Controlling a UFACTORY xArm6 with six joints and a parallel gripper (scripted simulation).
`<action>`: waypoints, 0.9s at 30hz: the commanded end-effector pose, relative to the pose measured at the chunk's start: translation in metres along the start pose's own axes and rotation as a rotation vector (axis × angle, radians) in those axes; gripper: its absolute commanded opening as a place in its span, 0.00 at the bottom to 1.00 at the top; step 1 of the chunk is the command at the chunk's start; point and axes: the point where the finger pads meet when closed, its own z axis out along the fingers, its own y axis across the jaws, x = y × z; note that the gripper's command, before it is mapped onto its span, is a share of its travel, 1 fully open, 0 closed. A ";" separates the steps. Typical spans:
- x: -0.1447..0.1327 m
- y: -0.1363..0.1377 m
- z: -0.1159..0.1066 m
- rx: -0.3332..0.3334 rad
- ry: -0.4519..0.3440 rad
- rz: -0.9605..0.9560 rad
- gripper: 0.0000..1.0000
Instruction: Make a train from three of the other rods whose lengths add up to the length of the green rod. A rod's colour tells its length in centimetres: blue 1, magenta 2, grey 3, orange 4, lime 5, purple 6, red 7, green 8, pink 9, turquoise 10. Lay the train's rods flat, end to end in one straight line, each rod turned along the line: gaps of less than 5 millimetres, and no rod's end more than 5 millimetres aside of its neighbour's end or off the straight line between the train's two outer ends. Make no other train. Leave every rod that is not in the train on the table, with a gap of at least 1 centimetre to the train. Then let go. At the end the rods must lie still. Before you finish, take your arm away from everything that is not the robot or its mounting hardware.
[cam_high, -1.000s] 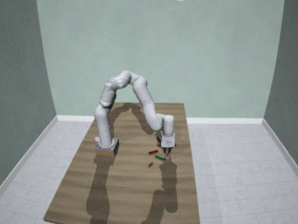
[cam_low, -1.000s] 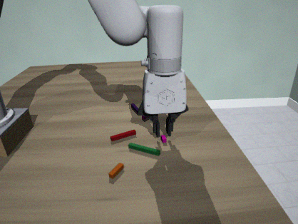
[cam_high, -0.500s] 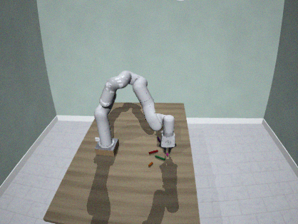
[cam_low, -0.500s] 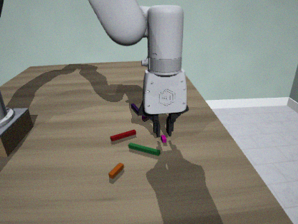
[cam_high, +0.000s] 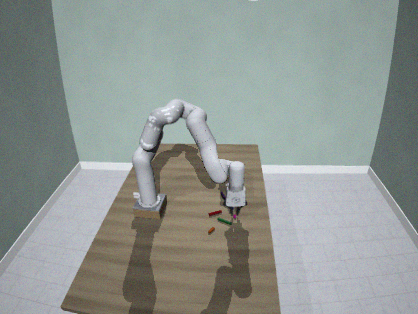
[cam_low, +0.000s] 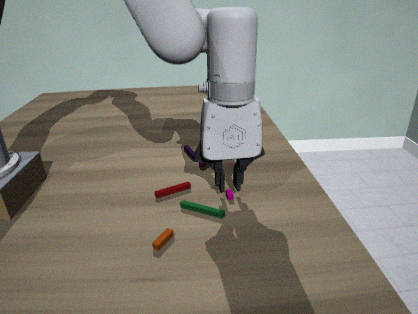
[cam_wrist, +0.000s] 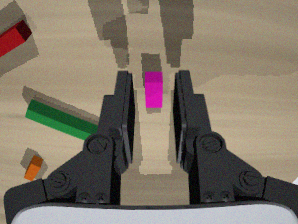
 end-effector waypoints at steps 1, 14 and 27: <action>0.000 0.002 -0.001 -0.004 -0.001 0.000 0.24; 0.000 0.002 -0.001 -0.004 -0.001 0.000 0.24; 0.000 0.002 0.007 -0.004 -0.001 0.000 0.24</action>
